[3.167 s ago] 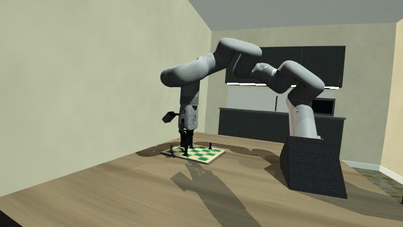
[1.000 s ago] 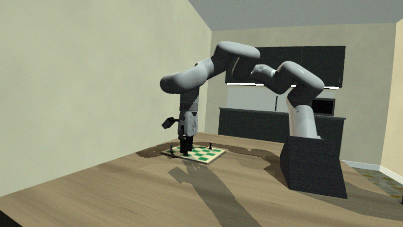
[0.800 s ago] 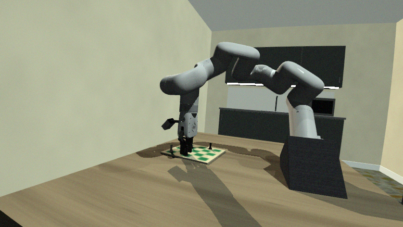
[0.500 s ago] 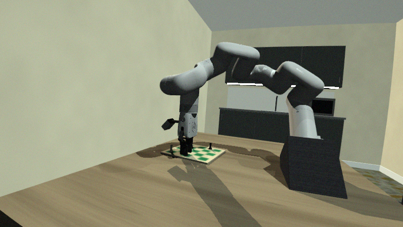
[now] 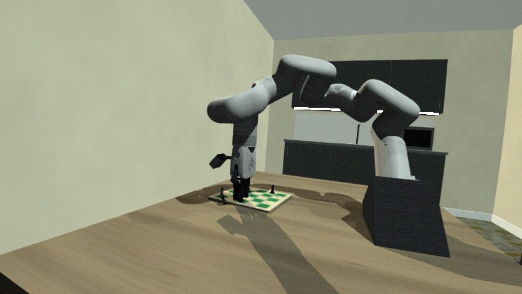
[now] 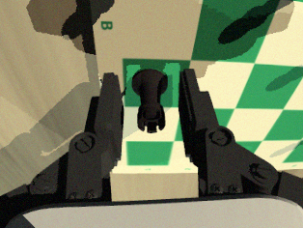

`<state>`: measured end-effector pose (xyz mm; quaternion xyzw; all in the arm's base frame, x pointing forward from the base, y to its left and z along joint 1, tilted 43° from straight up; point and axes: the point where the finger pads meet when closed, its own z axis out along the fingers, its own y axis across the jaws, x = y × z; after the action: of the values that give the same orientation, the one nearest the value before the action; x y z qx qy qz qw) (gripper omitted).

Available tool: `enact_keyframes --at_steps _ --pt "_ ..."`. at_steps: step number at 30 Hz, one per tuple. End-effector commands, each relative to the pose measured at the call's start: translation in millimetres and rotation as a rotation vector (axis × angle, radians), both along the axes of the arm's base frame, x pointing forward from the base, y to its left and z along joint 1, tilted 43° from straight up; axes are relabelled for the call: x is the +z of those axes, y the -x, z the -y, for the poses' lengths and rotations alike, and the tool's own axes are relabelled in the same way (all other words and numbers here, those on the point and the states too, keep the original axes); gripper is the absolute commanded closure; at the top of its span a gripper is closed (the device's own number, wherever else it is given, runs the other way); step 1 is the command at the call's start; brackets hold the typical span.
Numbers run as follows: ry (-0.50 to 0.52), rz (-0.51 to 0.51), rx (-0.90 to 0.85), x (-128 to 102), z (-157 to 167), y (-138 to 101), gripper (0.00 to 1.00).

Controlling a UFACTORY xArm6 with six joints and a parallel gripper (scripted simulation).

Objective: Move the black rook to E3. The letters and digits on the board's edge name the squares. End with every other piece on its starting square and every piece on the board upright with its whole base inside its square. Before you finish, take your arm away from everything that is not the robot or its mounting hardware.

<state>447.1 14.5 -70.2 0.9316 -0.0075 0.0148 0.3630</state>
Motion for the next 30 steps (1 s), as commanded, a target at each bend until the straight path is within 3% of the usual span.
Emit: enact_keyframes --at_steps 1,12,13,30 --pt "-0.001 0.003 0.001 1.0 -1.2 -1.0 0.63" --pt "-0.001 0.003 0.001 1.0 -1.2 -1.0 0.63" --pt "-0.001 0.003 0.001 1.0 -1.2 -1.0 1.00" --pt "-0.001 0.003 0.001 1.0 -1.2 -1.0 1.00"
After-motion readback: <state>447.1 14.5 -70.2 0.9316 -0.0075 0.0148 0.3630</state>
